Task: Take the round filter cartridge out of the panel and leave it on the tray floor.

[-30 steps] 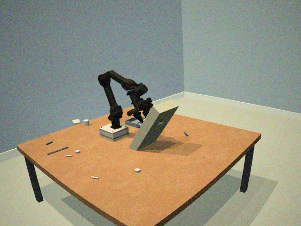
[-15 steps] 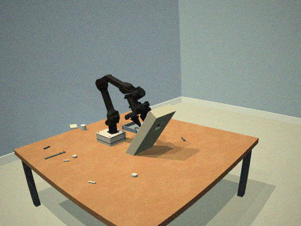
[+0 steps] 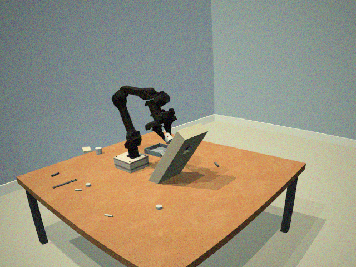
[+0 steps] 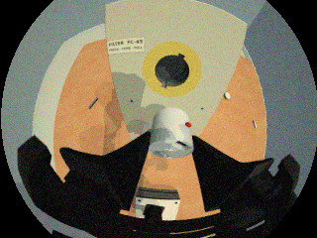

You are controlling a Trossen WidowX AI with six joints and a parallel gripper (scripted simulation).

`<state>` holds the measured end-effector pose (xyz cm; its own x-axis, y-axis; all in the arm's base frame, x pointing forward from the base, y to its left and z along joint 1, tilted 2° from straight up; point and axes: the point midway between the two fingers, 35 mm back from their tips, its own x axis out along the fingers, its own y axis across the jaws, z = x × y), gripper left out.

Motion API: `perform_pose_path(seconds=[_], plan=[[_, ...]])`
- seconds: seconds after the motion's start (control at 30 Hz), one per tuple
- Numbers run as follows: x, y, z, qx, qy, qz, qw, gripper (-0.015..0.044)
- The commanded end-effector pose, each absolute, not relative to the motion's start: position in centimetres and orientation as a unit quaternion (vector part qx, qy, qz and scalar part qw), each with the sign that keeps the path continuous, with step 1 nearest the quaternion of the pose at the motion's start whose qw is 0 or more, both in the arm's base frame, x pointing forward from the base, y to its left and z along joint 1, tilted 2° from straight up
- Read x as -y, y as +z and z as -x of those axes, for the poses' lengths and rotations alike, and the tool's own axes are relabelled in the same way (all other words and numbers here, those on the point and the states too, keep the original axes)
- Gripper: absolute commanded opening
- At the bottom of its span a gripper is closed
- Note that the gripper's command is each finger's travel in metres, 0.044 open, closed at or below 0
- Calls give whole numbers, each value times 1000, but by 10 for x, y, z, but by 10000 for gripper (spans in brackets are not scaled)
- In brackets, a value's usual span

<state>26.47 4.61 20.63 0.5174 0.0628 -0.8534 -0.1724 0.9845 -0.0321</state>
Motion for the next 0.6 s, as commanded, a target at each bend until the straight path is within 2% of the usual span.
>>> perform_pose_path(seconds=[0.0,0.57], plan=[[-44,229,-253,-479,65,54,874,0],[-80,235,-245,-485,66,51,871,0]])
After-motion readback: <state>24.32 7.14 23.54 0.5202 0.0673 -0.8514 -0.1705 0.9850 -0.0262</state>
